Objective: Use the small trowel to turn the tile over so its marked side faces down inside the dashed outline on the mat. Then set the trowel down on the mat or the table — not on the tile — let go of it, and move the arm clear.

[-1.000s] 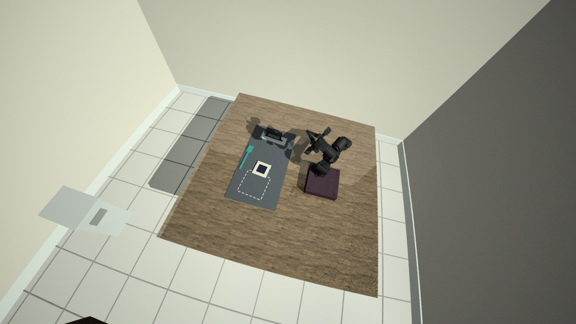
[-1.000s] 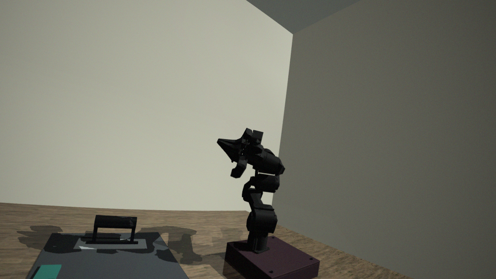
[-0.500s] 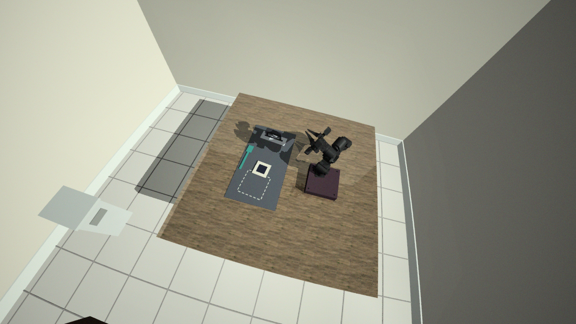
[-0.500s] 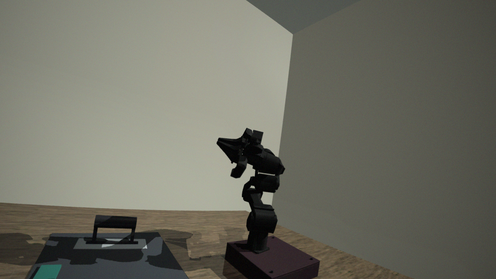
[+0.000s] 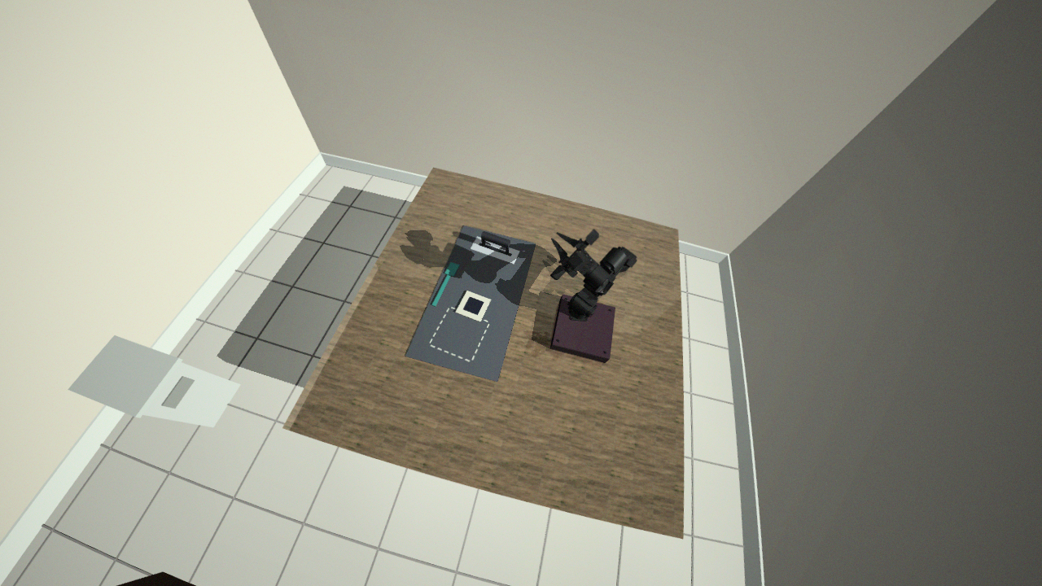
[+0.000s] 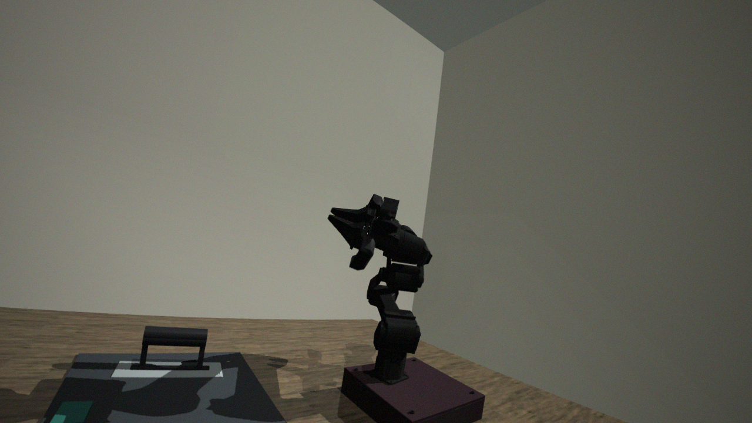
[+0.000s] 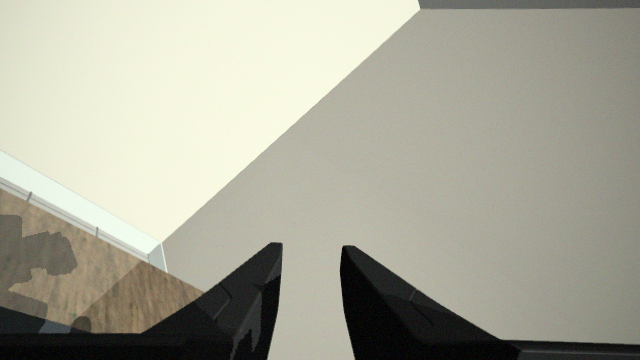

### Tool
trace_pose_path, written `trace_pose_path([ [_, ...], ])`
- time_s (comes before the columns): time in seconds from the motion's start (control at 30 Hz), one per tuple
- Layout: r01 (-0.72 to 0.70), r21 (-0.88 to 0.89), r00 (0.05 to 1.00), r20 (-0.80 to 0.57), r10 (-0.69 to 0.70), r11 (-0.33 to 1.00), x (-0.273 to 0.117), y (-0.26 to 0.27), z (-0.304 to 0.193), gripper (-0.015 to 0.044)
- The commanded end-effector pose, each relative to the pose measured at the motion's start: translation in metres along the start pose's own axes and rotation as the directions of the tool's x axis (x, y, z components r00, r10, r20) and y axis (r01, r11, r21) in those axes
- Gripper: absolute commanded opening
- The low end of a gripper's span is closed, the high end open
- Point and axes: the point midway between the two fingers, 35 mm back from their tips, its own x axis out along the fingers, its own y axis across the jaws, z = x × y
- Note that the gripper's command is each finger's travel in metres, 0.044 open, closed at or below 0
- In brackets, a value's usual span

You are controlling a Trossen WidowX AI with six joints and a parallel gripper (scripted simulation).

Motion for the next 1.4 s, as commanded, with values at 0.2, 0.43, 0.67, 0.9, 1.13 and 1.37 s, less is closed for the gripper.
trace_pose_path([
  [0.2, 0.000, 0.000, 1.000, 0.000, 0.000, 1.000, 0.000, 0.000, 0.000, 0.0048],
  [0.43, 0.000, 0.000, 1.000, 0.000, 0.000, 1.000, 0.000, 0.000, 0.000, 0.0000],
  [0.67, 0.000, 0.000, 1.000, 0.000, 0.000, 1.000, 0.000, 0.000, 0.000, 0.0000],
  [0.9, 0.000, 0.000, 1.000, 0.000, 0.000, 1.000, 0.000, 0.000, 0.000, 0.0100],
  [1.13, 0.030, -0.042, 1.000, 0.006, -0.029, 0.999, 0.003, -0.004, 0.012, 0.0270],
  [1.37, 0.076, -0.142, 0.997, 0.024, -0.073, 0.987, 0.014, -0.010, 0.042, 0.0270],
])
